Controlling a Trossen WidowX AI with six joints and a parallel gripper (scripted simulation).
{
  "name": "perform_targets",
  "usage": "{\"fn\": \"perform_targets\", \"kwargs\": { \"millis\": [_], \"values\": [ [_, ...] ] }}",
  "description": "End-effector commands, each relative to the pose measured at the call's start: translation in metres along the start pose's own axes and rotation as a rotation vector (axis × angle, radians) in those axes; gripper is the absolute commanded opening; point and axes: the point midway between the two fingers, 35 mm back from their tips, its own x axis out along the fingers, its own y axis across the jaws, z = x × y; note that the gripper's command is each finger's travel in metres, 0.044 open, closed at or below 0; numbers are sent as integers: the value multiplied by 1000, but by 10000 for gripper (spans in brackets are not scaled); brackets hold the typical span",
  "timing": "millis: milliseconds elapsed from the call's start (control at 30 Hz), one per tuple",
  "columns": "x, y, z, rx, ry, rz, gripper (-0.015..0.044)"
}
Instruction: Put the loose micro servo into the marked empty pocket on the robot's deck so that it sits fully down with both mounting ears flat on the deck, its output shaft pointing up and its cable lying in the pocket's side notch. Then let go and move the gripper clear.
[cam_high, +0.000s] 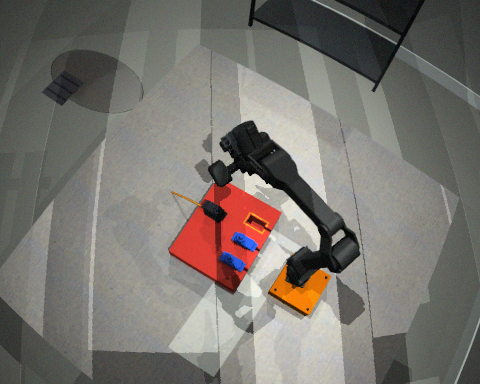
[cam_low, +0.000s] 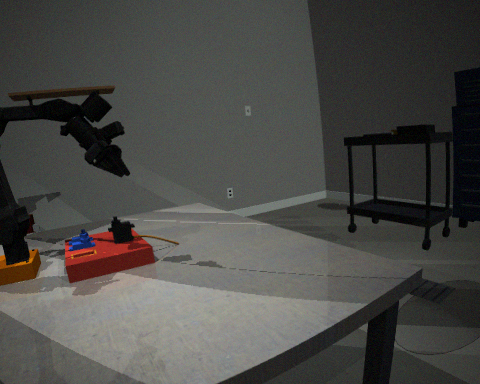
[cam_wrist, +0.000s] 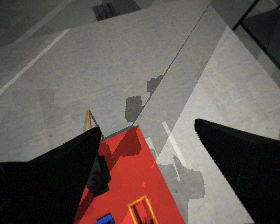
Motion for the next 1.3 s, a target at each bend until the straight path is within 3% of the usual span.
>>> {"fn": "perform_targets", "kwargs": {
  "millis": [0, 633, 1267],
  "values": [
    [15, 17, -9, -47, 106, 38, 440],
    [61, 103, -80, -290, 662, 161, 440],
    [86, 106, -99, -293, 667, 161, 440]
  ]
}}
